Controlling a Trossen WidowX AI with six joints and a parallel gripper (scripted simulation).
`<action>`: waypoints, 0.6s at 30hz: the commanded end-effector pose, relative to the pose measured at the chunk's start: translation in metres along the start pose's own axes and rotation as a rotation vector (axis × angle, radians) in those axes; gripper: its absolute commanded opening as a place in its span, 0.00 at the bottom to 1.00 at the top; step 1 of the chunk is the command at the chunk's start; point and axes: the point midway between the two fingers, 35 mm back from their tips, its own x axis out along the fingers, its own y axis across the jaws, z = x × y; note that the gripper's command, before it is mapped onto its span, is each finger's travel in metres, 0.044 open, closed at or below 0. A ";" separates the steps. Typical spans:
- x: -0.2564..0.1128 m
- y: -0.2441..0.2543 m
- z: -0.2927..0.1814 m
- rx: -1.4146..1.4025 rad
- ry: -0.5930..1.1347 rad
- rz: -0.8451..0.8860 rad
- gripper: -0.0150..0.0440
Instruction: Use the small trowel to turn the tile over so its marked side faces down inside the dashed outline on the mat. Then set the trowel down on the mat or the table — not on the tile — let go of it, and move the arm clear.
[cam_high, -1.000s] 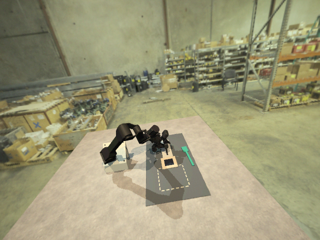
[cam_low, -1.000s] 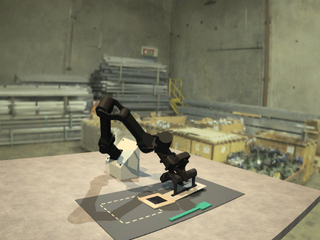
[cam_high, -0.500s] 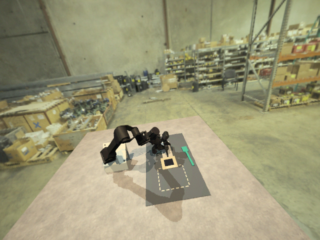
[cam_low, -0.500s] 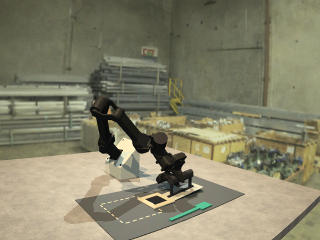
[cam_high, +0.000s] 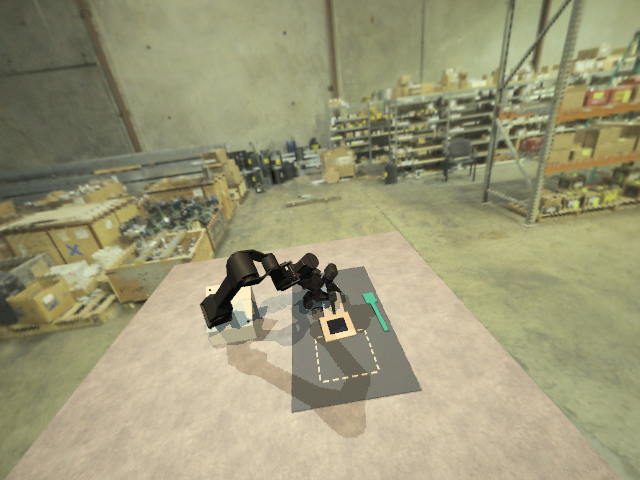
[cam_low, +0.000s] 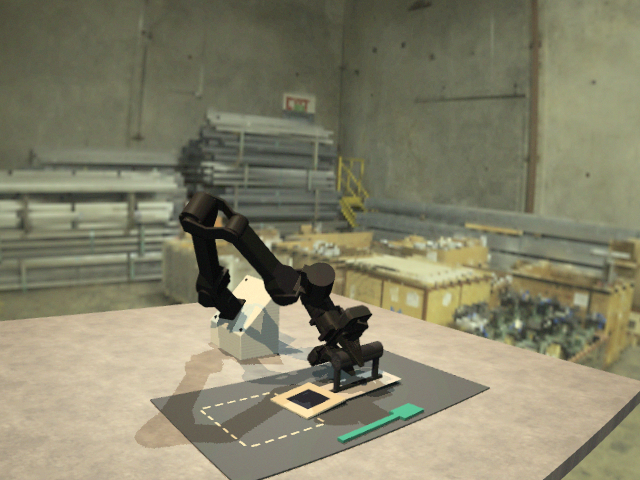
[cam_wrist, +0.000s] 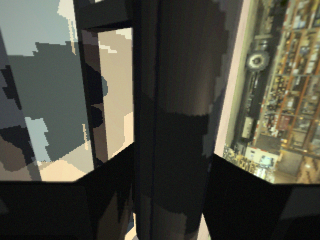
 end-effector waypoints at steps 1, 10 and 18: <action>-0.006 -0.013 0.004 -0.030 0.023 -0.019 0.25; -0.020 -0.028 -0.006 -0.032 0.024 -0.019 0.25; -0.030 -0.041 -0.024 -0.032 0.024 -0.018 0.25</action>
